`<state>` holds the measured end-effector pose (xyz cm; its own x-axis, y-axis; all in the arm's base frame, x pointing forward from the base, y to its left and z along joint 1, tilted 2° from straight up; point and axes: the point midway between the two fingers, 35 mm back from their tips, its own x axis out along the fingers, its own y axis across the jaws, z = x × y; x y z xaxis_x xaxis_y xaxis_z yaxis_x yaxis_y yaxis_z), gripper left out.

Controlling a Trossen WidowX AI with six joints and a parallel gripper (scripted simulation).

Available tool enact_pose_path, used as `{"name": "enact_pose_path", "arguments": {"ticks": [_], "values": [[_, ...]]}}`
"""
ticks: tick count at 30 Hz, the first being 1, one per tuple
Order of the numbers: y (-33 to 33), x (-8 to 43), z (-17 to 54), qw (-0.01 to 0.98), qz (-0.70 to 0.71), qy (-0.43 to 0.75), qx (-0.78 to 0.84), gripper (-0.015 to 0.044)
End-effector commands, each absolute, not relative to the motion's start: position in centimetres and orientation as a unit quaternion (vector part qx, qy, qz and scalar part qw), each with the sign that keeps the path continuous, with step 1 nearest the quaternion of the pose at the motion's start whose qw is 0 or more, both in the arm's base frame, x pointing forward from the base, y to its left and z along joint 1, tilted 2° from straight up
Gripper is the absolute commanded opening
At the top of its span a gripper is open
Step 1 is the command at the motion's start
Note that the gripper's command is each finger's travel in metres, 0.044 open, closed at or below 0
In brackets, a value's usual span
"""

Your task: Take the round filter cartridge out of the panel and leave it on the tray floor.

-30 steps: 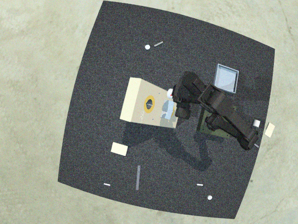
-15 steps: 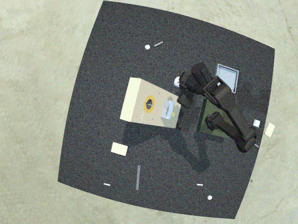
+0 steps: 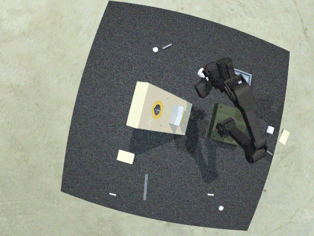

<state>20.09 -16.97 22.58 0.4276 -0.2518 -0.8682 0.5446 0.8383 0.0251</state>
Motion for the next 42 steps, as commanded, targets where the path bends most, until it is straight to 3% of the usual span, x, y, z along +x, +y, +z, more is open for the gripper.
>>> {"name": "enact_pose_path", "arguments": {"ticks": [1, 19, 42], "values": [[-18.5, 19.0, 22.4, 0.818, -0.283, 0.469, 0.176, 0.0000], [-23.4, 13.7, 21.5, 0.753, -0.428, 0.428, 0.258, 0.0000], [-28.2, 3.6, 12.5, 0.647, -0.575, 0.370, 0.338, 0.0000]]}}
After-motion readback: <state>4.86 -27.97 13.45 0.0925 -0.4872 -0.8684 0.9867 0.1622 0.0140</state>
